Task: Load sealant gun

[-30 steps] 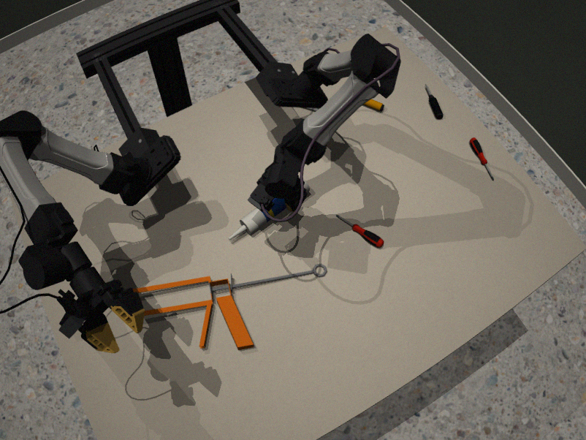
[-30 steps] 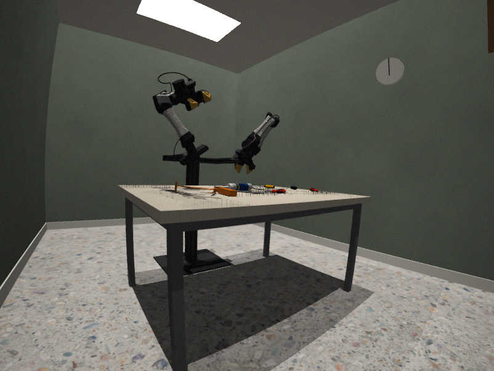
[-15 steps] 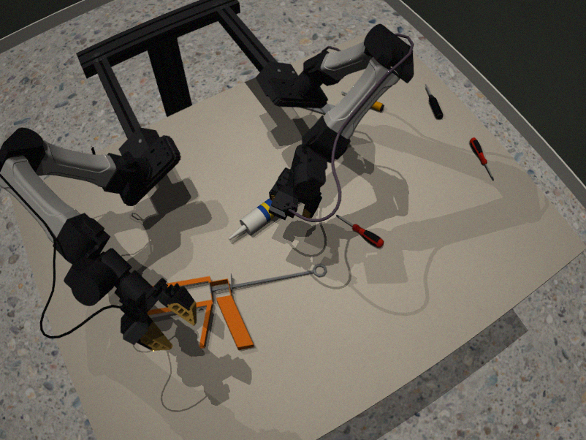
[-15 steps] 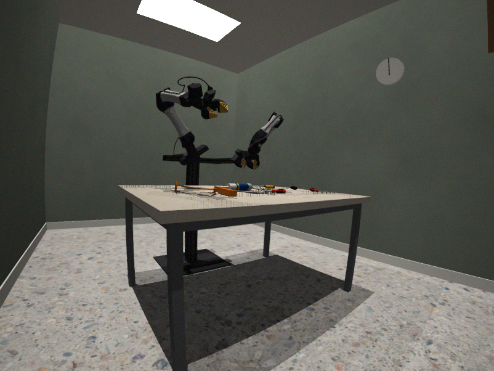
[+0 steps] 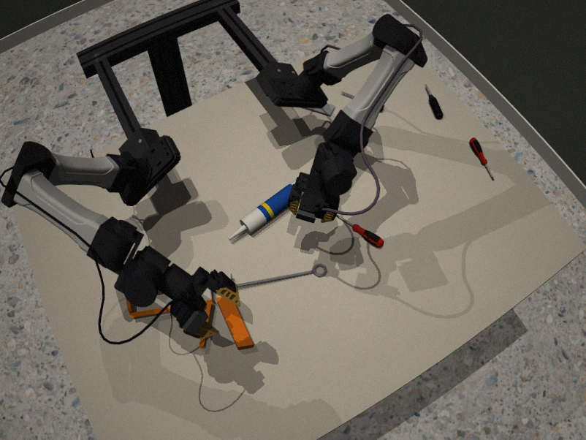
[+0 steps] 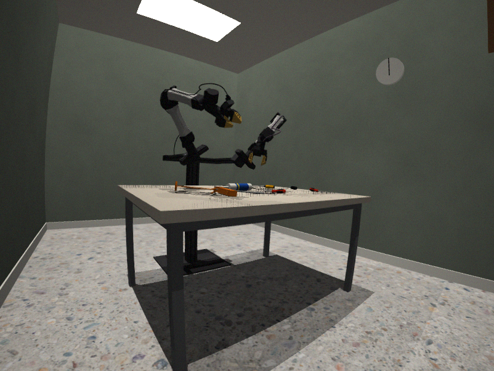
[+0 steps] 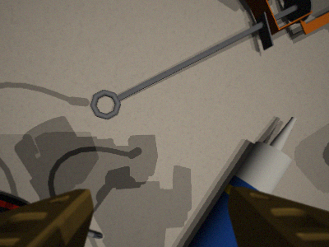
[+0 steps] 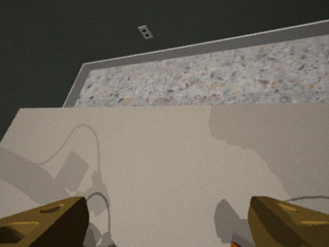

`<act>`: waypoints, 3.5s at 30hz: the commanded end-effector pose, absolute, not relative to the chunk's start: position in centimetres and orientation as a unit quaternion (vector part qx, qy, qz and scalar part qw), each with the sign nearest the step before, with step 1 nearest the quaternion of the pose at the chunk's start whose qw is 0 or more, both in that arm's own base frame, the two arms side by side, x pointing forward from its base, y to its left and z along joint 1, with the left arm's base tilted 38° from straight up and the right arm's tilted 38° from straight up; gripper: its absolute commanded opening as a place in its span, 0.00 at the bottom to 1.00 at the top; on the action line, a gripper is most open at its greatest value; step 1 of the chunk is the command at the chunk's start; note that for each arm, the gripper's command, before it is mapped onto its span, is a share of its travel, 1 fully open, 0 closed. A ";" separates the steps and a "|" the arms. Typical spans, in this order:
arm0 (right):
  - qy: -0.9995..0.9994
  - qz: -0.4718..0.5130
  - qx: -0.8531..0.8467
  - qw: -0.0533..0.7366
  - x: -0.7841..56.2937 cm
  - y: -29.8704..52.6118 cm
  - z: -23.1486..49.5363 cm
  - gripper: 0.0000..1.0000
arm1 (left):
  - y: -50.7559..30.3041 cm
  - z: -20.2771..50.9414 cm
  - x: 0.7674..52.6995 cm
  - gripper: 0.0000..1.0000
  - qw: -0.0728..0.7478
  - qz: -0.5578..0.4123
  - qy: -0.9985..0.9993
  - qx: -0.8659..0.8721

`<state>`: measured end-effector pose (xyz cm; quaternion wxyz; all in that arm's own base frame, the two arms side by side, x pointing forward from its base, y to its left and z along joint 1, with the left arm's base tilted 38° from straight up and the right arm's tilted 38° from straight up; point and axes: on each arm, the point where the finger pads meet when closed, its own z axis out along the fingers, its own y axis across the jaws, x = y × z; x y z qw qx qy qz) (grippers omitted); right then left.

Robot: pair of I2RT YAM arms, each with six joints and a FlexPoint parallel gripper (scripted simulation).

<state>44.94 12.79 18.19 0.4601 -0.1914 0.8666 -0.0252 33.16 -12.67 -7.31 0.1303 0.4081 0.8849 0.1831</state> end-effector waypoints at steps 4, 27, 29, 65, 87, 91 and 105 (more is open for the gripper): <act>0.878 -0.041 -0.233 0.417 44.7 15.0 15.1 0.74 | -13.5 -4.4 36.0 0.68 0.191 0.154 0.899 0.363; 0.883 -0.087 -0.382 0.259 40.6 21.3 1.6 0.74 | -11.9 6.4 41.7 0.68 0.341 0.096 0.904 0.241; 0.880 -0.092 -0.400 0.239 39.8 21.7 0.2 0.74 | -11.6 7.8 42.3 0.68 0.359 0.091 0.901 0.227; 0.743 -0.203 -0.637 -0.029 25.9 22.6 -18.1 0.74 | -4.6 29.0 43.2 0.68 0.595 0.015 0.801 0.063; 0.582 -0.281 -0.741 -0.184 17.3 17.0 -25.4 0.74 | -0.3 41.7 37.5 0.68 0.720 -0.012 0.693 0.002; 0.570 -0.286 -0.746 -0.190 17.0 16.7 -25.8 0.74 | -0.1 40.7 37.3 0.68 0.711 -0.014 0.703 -0.002; 0.596 -0.269 -0.732 -0.191 16.9 16.0 -26.0 0.74 | -0.2 40.5 37.8 0.68 0.710 0.004 0.704 0.004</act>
